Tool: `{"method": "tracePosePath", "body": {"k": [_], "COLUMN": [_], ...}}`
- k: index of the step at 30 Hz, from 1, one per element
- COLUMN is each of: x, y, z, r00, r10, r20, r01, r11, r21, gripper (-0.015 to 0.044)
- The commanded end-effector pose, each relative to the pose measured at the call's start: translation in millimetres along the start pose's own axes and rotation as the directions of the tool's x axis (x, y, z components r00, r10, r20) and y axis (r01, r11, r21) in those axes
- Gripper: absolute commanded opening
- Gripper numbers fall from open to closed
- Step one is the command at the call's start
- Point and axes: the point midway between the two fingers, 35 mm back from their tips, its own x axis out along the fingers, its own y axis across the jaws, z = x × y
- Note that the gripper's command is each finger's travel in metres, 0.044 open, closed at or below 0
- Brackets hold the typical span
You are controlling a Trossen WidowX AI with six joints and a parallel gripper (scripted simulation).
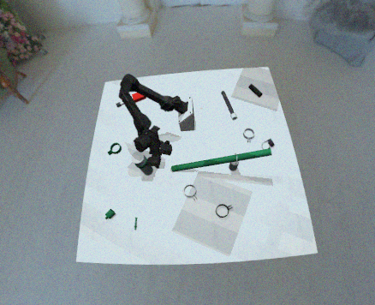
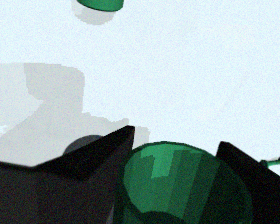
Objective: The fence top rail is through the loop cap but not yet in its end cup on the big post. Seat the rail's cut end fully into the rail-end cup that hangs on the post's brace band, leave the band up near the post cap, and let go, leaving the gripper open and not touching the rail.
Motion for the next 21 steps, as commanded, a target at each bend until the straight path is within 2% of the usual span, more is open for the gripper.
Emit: {"method": "tracePosePath", "body": {"k": [1,6,19,21], "x": [-1.8,-11.1,-34.3,-34.6], "y": [-1.3,-7.6,-19.9,-21.5], "z": [2.7,14.9,40.4,39.8], "r00": [1.0,1.0,1.0,1.0], "r10": [0.002,0.004,0.0,-0.008], "r20": [0.001,0.006,0.003,0.013], "r01": [-0.002,-0.004,0.0,0.007], "r11": [1.0,1.0,1.0,0.999], "r21": [0.002,0.003,0.003,0.048], "gripper": [0.0315,0.044,0.044,0.044]}}
